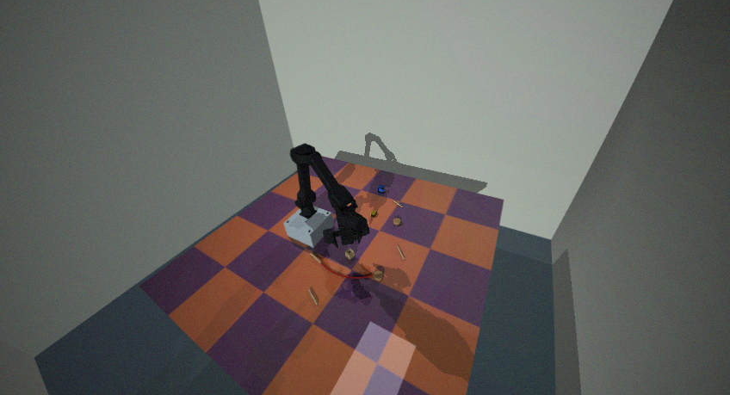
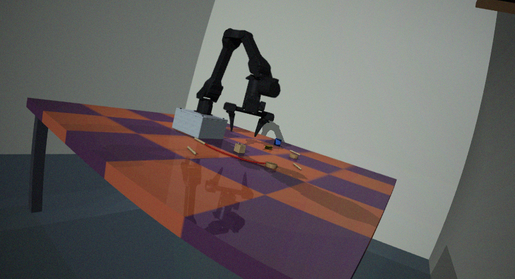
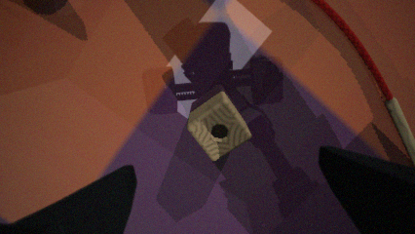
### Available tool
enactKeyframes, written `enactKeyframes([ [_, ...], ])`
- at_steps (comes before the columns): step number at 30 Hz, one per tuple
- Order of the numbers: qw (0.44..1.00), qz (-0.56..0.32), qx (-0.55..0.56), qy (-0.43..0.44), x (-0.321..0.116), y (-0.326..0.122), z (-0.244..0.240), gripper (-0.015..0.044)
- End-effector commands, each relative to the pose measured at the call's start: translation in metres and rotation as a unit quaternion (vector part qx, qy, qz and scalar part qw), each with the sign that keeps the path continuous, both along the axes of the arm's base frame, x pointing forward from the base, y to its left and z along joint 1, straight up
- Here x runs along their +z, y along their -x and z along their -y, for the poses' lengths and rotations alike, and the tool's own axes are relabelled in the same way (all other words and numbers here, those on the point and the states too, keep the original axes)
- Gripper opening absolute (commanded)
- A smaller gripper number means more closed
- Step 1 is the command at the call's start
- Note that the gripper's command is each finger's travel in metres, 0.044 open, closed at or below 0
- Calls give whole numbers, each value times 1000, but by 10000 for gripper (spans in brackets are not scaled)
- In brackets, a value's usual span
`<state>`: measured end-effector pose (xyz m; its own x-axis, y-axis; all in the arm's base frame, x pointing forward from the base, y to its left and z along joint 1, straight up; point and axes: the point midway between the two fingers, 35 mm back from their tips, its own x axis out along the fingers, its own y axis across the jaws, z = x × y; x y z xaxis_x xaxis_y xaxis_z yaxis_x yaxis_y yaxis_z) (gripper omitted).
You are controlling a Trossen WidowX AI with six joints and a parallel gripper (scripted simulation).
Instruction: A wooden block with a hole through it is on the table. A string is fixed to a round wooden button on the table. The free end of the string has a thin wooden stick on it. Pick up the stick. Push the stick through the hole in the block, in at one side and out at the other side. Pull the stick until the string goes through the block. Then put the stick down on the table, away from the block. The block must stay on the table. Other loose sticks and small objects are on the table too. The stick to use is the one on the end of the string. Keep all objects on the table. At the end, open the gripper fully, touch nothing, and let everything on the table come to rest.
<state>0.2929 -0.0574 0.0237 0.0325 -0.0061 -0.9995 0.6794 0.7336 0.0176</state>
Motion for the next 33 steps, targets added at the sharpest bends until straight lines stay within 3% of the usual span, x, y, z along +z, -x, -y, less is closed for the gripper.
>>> enactKeyframes([
  [1, 912, 2, -410, -11, 6, -1, 1, 440],
  [6, 865, 3, -502, -14, 7, -1, 1, 440],
  [23, 865, 3, -502, -14, 7, -1, 1, 440],
  [30, 865, 3, -502, -14, 7, -1, 1, 256],
  [33, 865, 3, -502, -14, 7, -1, 1, 241],
])
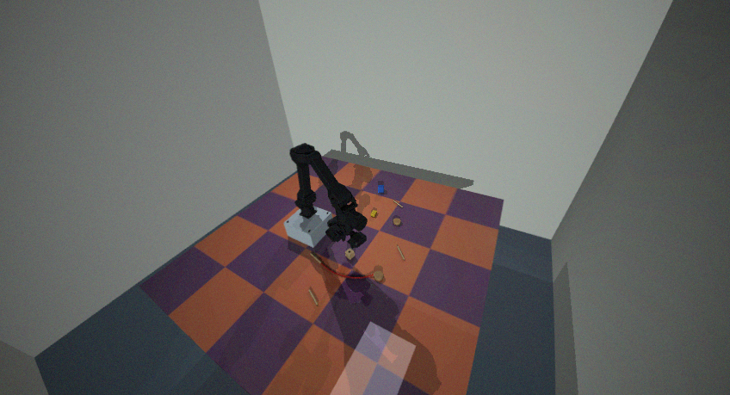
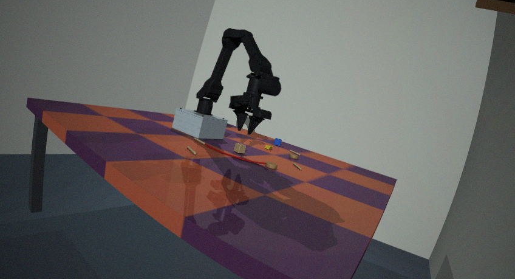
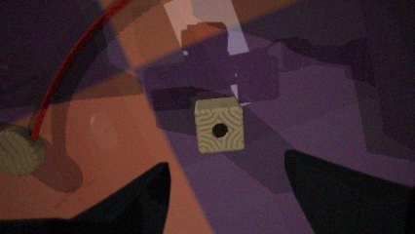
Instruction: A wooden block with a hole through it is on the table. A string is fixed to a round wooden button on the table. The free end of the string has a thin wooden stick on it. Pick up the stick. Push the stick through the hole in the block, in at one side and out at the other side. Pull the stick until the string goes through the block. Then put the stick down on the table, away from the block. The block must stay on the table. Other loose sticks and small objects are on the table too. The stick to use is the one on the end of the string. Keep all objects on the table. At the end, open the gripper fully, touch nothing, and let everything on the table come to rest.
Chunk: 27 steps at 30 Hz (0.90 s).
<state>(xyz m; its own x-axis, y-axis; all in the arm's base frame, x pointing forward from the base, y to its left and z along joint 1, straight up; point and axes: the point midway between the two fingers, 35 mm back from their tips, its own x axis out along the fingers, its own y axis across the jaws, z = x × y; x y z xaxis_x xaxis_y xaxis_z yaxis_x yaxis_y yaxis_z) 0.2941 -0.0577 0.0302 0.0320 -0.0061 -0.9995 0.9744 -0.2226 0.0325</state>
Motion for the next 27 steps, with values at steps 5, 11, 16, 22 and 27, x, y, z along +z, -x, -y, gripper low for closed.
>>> enactKeyframes([
  [5, 1000, -1, -3, 2, 0, 0, 1, 241],
  [11, 1000, -1, -3, 2, -4, 0, 1, 241],
  [16, 1000, -1, -3, 2, -12, -1, 1, 241],
  [22, 1000, -1, -3, 2, -22, -2, 1, 241],
  [27, 1000, -1, -3, 2, -30, -2, 1, 241],
])
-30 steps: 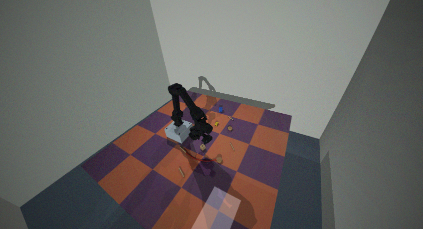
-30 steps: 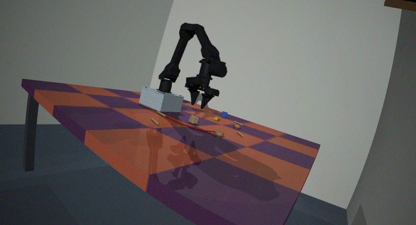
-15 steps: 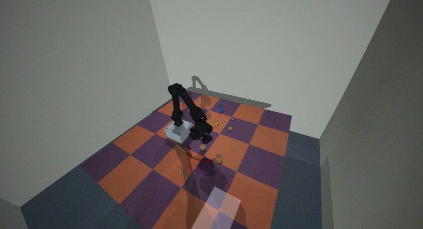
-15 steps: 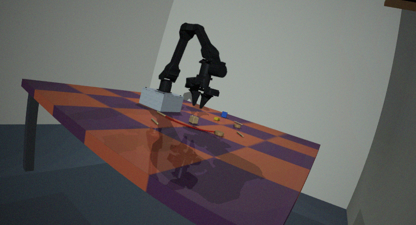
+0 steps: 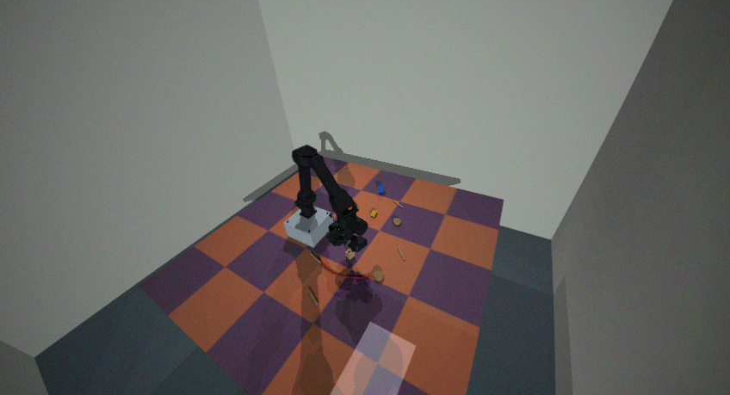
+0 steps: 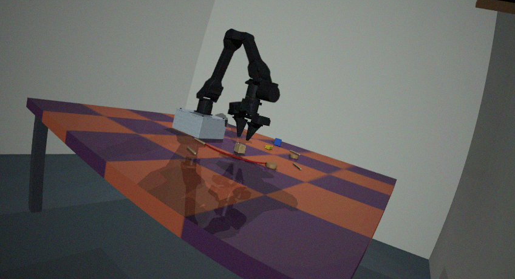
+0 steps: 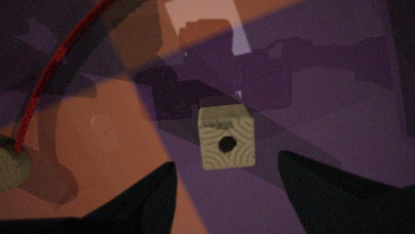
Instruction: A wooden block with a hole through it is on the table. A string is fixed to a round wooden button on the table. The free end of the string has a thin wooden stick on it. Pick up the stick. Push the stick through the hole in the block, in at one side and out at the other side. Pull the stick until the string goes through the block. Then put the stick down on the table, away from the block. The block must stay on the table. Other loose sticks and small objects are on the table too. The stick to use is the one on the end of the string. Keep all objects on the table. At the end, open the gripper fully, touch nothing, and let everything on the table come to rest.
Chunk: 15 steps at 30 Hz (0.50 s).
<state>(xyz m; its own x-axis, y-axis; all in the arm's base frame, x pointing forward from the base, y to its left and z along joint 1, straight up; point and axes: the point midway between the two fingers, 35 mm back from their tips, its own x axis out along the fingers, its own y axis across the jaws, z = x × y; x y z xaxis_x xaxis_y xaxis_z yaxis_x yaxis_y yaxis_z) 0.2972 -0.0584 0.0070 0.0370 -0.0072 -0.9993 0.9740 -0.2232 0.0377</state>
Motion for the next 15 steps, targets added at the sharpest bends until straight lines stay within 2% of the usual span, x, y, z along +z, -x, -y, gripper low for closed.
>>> enactKeyframes([
  [1, 1000, -3, -2, 2, -8, 1, 1, 241],
  [15, 1000, -4, -2, 2, -31, 2, 1, 241],
])
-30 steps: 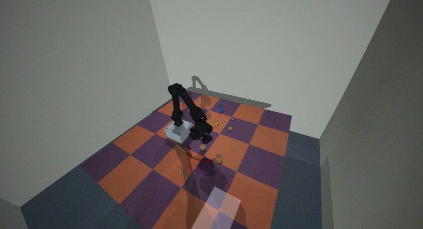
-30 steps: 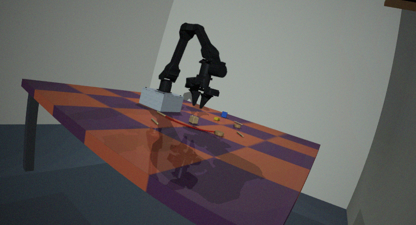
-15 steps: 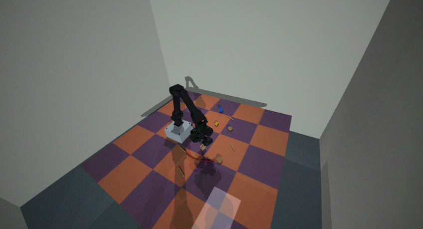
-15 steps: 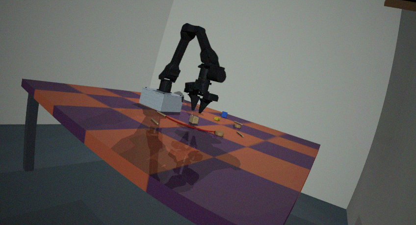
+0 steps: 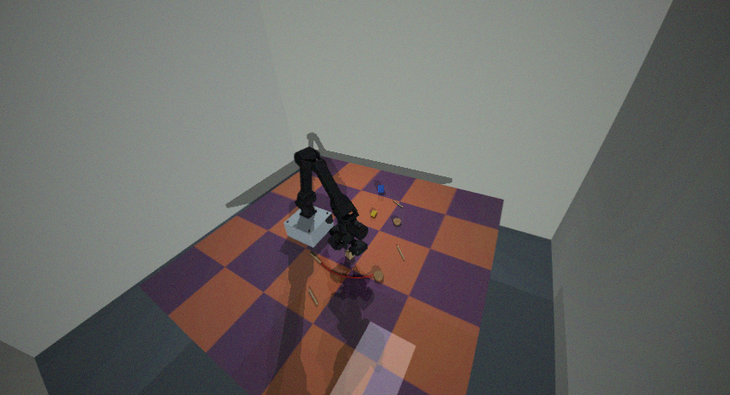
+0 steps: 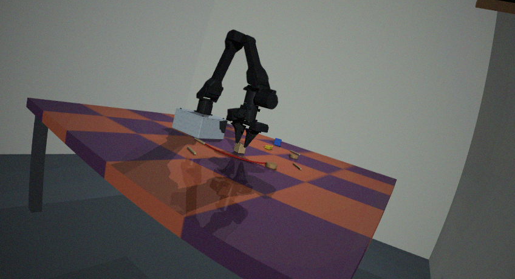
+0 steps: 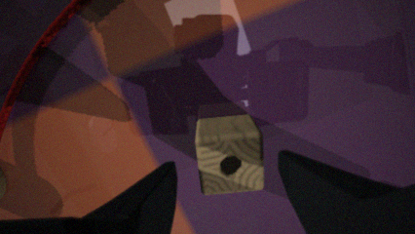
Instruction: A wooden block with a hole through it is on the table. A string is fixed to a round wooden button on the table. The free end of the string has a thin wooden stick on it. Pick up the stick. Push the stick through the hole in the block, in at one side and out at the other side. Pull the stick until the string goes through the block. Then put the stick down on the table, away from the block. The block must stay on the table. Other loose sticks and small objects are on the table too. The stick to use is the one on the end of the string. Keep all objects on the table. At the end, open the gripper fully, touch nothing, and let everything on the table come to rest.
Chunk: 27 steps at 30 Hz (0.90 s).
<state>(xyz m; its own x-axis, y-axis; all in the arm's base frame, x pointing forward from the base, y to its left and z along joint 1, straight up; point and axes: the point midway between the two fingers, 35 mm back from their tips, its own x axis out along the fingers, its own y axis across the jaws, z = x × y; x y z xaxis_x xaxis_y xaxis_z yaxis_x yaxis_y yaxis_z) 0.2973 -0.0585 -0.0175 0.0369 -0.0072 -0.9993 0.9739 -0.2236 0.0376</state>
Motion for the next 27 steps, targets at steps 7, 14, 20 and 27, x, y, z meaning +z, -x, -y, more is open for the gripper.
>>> enactKeyframes([
  [7, 1000, -4, -2, 2, -12, 2, 0, 241],
  [14, 1000, -3, 0, -1, -11, 2, 0, 136],
  [20, 1000, -3, 0, -1, -11, 2, 0, 57],
  [27, 1000, -3, 0, -1, -11, 2, 0, 0],
])
